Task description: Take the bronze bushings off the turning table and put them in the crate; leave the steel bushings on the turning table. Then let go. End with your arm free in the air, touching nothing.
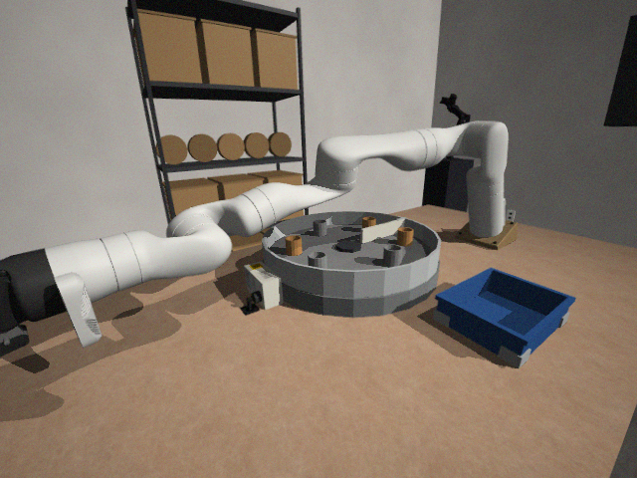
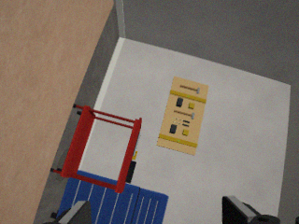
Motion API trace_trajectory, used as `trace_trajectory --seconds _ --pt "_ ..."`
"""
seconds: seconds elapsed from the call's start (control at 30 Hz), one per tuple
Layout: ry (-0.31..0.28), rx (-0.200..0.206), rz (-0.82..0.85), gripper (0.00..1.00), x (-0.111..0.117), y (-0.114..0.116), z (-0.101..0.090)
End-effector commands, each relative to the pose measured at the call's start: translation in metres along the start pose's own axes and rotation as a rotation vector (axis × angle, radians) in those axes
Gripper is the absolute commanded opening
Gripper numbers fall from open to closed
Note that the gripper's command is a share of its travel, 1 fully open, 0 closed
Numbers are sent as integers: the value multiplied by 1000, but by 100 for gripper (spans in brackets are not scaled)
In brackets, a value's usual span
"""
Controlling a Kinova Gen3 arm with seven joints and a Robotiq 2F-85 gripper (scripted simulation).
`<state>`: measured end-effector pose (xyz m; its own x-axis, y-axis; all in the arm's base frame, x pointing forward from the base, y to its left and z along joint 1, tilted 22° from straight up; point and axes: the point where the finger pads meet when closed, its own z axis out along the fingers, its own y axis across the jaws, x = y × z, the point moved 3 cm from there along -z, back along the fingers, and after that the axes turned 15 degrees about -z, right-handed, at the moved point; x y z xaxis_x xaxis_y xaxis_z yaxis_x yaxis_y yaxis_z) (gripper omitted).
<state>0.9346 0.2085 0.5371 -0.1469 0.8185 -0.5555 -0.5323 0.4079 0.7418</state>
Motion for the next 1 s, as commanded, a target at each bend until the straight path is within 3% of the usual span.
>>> trace_trajectory --seconds 0.0,0.53,0.7,0.97 --pt "-2 -3 -1 100 -2 2 0" --pt "-2 -3 -1 100 -2 2 0" --pt "-2 -3 -1 100 1 25 -51" --pt "-2 -3 -1 100 1 25 -51"
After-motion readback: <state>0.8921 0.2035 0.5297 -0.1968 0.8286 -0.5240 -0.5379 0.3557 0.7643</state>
